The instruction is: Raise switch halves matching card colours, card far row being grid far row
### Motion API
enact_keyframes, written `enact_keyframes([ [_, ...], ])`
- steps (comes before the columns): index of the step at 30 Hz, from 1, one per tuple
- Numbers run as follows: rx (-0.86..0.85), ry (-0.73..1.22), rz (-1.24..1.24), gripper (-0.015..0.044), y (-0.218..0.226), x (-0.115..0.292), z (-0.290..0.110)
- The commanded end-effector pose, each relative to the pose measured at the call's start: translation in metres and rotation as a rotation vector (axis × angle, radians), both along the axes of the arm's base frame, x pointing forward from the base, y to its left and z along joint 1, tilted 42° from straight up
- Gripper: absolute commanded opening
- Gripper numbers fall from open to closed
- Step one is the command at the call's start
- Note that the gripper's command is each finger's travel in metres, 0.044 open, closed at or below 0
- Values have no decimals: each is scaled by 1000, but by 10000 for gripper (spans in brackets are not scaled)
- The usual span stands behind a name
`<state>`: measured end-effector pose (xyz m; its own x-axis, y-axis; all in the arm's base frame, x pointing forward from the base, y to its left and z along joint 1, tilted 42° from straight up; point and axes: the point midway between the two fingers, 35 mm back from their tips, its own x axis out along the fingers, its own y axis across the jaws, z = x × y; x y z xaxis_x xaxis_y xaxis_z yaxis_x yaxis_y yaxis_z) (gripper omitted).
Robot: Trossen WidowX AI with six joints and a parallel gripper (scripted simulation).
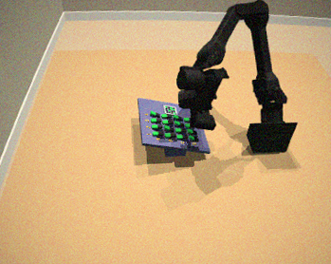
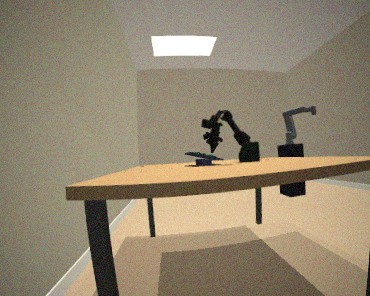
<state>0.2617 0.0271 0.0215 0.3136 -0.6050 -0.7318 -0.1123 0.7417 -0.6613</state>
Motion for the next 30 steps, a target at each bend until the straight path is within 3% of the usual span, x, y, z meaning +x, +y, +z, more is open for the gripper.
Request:
enact_keyframes([
  [1,-5,3,3,0,-3,1,-4],
  [30,-6,3,3,0,-9,4,-11],
])
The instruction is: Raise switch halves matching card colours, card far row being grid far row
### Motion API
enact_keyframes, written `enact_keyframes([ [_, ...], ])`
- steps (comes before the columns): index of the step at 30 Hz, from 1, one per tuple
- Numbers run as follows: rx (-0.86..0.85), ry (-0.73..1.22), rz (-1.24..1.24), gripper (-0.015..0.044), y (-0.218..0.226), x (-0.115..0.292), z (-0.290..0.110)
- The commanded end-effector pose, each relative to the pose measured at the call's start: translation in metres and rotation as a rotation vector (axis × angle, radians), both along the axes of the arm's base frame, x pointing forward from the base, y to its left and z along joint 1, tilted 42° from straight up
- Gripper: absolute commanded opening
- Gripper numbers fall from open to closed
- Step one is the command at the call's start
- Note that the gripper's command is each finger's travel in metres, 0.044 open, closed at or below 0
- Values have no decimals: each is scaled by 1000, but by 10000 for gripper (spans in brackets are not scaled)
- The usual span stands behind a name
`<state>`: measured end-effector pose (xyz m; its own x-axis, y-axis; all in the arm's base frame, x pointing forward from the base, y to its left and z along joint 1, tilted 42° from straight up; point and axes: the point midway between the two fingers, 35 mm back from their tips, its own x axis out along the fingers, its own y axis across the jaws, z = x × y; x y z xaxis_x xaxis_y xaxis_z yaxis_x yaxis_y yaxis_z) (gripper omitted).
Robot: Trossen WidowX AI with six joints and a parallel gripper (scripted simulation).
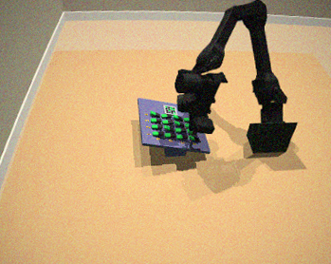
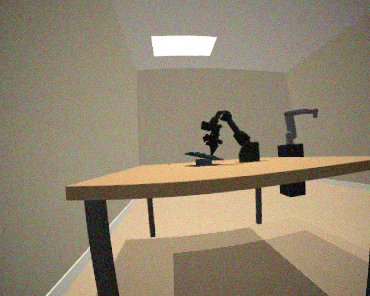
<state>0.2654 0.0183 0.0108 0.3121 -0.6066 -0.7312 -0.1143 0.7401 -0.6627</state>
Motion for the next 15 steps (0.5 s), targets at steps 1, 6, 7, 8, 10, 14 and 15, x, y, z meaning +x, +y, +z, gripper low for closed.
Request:
enact_keyframes([
  [1,-3,0,3,0,-1,0,0],
  [6,-3,0,3,0,-1,1,-1],
  [7,-3,0,3,0,-1,1,-1],
  [8,-3,0,3,0,-1,1,-1],
  [10,-3,0,3,0,-1,1,-1],
  [14,-3,0,3,0,-2,1,-1],
  [15,-3,0,3,0,-2,1,-2],
])
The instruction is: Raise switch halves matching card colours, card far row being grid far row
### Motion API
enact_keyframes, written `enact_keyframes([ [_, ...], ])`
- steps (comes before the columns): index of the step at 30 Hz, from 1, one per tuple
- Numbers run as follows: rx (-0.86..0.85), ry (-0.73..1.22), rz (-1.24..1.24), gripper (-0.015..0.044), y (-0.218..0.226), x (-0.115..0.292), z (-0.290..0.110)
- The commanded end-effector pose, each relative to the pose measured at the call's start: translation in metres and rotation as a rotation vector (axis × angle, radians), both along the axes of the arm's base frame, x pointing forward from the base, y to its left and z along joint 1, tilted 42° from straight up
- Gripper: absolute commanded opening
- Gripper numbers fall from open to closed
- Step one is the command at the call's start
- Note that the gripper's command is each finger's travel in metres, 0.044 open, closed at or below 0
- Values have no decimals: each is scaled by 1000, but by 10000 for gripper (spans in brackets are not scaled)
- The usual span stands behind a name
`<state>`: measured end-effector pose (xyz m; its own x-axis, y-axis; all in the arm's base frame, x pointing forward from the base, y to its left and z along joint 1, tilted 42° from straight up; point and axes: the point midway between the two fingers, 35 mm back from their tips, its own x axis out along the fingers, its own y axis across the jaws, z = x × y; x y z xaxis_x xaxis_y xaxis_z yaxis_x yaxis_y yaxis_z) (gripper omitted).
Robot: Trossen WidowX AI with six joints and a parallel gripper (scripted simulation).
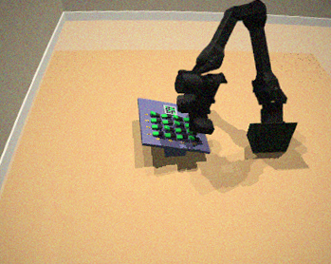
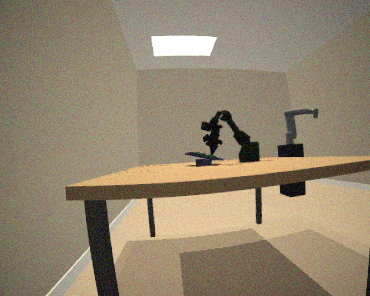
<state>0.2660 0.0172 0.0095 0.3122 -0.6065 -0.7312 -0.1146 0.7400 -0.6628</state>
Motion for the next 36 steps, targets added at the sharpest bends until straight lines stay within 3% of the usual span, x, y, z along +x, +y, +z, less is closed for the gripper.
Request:
enact_keyframes([
  [1,-3,0,3,0,-1,0,0],
  [23,-3,0,3,0,-2,1,-2],
  [29,2,-16,19,0,35,-20,42],
  [36,2,-16,20,0,26,-26,51],
])
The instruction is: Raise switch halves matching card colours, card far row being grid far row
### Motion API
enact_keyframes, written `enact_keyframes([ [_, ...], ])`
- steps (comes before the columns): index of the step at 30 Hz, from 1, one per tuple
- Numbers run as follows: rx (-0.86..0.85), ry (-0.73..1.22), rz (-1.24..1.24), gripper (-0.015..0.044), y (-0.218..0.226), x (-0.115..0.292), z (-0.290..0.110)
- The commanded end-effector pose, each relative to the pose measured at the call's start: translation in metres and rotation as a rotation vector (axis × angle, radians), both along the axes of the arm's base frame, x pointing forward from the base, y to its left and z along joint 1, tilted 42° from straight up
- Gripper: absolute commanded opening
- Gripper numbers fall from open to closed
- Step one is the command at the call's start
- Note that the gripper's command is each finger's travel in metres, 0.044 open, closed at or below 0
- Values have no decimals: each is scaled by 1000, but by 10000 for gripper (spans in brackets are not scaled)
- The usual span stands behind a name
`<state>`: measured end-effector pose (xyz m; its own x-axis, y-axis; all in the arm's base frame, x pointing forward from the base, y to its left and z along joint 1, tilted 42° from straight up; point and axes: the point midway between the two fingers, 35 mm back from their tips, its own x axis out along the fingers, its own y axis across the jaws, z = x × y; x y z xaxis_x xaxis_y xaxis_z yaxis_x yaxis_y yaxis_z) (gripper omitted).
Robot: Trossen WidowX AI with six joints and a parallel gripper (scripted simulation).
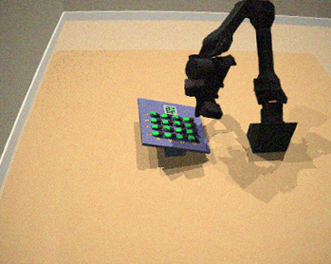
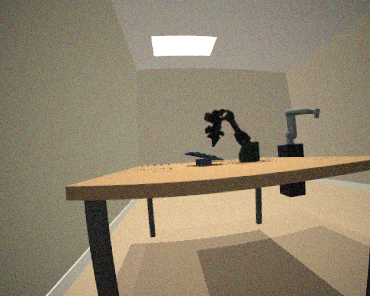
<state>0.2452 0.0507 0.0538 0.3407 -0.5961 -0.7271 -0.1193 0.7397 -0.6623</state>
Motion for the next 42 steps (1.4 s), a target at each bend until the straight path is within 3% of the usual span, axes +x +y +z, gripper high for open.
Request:
enact_keyframes([
  [1,-3,4,-4,0,-15,-9,11],
  [7,-3,3,-3,0,-27,-13,16],
  [12,-2,-17,13,0,-48,-3,-8],
  [42,-3,-18,13,0,-62,5,-25],
])
